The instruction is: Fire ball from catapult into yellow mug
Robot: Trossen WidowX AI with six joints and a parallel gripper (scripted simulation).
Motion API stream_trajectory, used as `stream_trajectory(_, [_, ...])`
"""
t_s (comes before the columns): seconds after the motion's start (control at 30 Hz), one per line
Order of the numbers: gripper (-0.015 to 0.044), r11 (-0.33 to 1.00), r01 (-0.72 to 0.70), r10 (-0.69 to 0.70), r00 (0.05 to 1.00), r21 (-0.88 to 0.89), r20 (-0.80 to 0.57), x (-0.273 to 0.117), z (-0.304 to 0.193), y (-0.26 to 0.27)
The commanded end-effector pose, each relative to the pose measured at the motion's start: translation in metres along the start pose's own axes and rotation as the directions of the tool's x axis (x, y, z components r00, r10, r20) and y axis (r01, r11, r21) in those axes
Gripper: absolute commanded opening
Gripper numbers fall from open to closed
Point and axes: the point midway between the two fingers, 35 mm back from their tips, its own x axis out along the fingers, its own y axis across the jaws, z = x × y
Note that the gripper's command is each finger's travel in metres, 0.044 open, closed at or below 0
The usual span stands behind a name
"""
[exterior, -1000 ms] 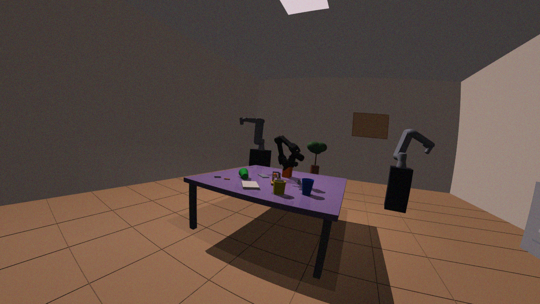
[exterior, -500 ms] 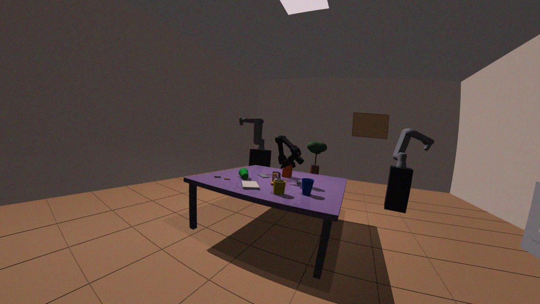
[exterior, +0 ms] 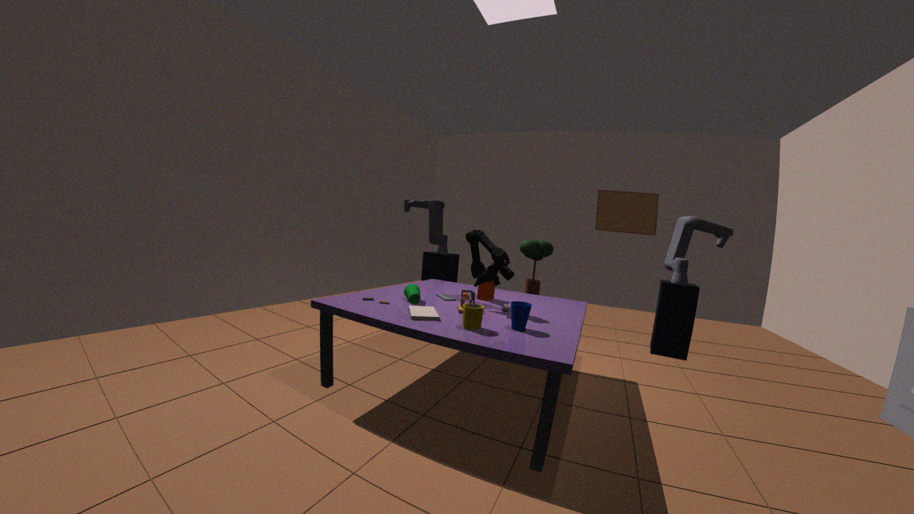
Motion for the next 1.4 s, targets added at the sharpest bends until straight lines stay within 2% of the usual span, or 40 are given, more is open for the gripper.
stream_trajectory(0.0, [0.0, 1.0, -0.001, 0.001, 1.0, -0.013, -0.005, 0.006, 0.005, 0.001])
stream_trajectory(1.37, [0.0, 0.998, -0.012, 0.011, 1.0, -0.055, -0.027, 0.055, 0.052, 0.004])
